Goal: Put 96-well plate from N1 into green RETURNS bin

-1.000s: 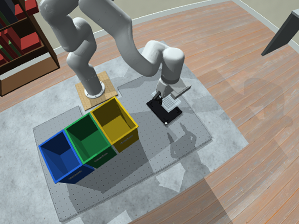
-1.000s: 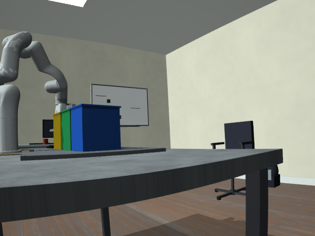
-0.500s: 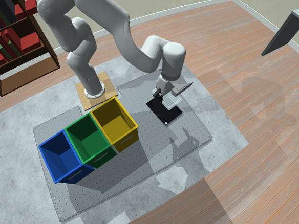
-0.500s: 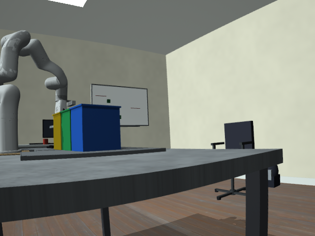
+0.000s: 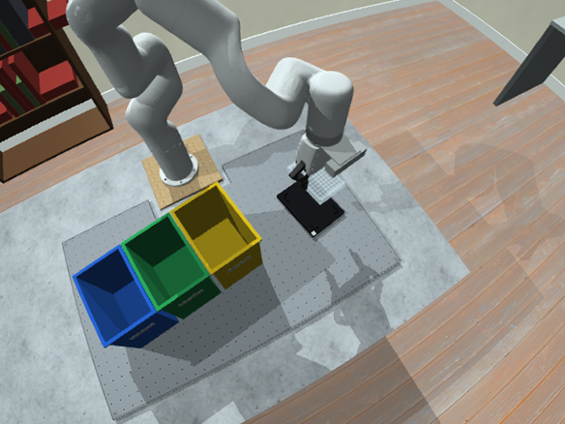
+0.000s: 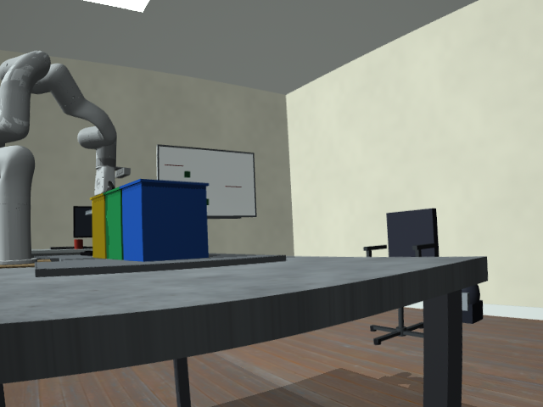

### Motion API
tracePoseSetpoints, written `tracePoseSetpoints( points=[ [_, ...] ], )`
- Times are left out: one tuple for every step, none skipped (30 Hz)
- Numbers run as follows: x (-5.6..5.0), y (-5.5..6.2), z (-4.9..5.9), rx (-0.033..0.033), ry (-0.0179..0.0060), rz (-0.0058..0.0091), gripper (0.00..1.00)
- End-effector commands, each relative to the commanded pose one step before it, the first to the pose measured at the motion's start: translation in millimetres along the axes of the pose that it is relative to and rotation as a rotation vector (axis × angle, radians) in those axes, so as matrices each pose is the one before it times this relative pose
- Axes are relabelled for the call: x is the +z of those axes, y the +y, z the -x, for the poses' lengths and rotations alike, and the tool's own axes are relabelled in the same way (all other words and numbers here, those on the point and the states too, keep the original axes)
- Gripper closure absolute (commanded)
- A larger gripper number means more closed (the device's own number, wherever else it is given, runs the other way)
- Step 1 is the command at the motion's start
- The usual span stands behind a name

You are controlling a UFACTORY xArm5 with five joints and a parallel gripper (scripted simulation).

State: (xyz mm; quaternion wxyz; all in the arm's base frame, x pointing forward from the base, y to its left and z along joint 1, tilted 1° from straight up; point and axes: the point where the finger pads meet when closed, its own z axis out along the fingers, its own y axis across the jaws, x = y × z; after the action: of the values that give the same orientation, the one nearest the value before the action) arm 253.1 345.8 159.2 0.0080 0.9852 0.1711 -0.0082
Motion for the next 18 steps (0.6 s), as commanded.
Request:
tracePoseSetpoints(
  points=[
    [-8.63, -0.67, -0.83, -0.00001, 0.00314, -0.00214, 1.00],
    [-1.67, -0.02, 0.01, 0.00000, 0.00000, 0.00000, 1.00],
    [-1.67, -0.02, 0.01, 0.00000, 0.00000, 0.00000, 1.00],
    [-1.67, -0.02, 0.01, 0.00000, 0.00000, 0.00000, 1.00],
    [0.00, 0.00, 0.00, 0.00000, 0.00000, 0.00000, 1.00],
    [0.00, 0.00, 0.00, 0.00000, 0.00000, 0.00000, 1.00],
    [-1.67, -0.02, 0.01, 0.00000, 0.00000, 0.00000, 1.00],
    [-1.67, -0.02, 0.01, 0.00000, 0.00000, 0.00000, 1.00],
    [-1.67, -0.02, 0.01, 0.00000, 0.00000, 0.00000, 1.00],
    [-1.67, -0.02, 0.01, 0.00000, 0.00000, 0.00000, 1.00],
    [-1.67, -0.02, 0.01, 0.00000, 0.00000, 0.00000, 1.00],
    [-1.67, -0.02, 0.01, 0.00000, 0.00000, 0.00000, 1.00],
    [-1.67, -0.02, 0.01, 0.00000, 0.00000, 0.00000, 1.00],
    [-1.67, -0.02, 0.01, 0.00000, 0.00000, 0.00000, 1.00],
    [-1.67, -0.02, 0.01, 0.00000, 0.00000, 0.00000, 1.00],
    [-1.67, -0.02, 0.01, 0.00000, 0.00000, 0.00000, 1.00],
    [-1.67, -0.02, 0.01, 0.00000, 0.00000, 0.00000, 1.00],
    [-1.67, -0.02, 0.01, 0.00000, 0.00000, 0.00000, 1.00]
  ],
)
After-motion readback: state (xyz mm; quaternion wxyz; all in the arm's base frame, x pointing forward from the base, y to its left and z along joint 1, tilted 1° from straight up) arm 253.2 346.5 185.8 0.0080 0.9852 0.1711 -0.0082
